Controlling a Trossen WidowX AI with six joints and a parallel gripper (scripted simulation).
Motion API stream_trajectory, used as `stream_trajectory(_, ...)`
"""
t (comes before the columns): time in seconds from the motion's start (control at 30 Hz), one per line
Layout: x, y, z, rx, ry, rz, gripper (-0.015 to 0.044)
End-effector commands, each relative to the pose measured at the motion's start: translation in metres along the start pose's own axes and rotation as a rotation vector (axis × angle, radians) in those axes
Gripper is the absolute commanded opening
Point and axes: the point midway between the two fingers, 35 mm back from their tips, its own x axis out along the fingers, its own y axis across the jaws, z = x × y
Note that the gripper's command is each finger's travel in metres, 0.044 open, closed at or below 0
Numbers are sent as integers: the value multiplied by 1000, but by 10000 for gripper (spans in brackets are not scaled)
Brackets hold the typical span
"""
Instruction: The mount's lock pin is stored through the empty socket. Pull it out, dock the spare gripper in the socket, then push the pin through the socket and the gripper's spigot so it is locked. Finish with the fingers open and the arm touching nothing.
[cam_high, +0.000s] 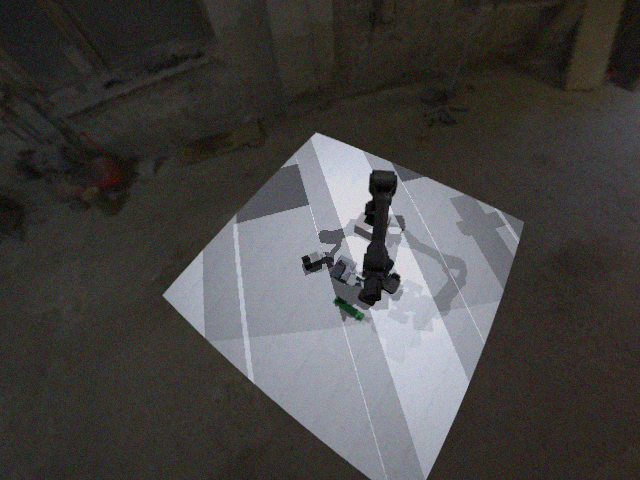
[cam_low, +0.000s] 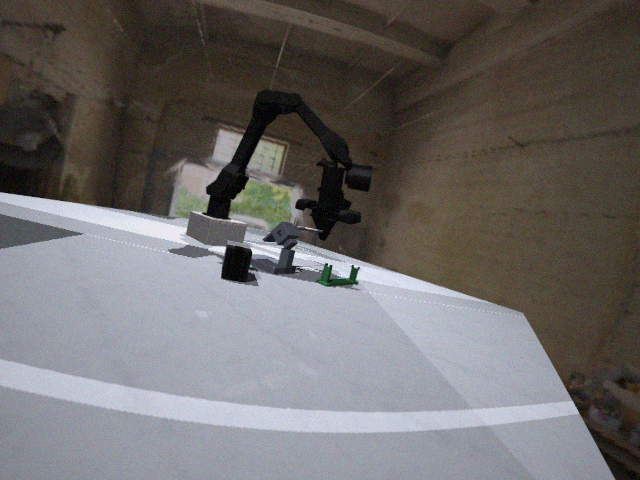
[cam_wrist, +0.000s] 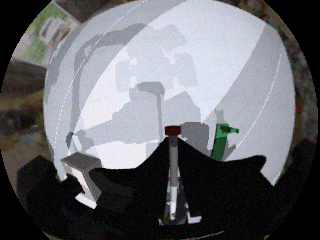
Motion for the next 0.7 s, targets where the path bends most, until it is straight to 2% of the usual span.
stream_trajectory(0.0,-8,0,2,0,-1,-2,0)
stream_trajectory(0.3,-4,-2,1,2,1,1,0)
stream_trajectory(0.67,-9,-35,13,28,-1,-8,0)
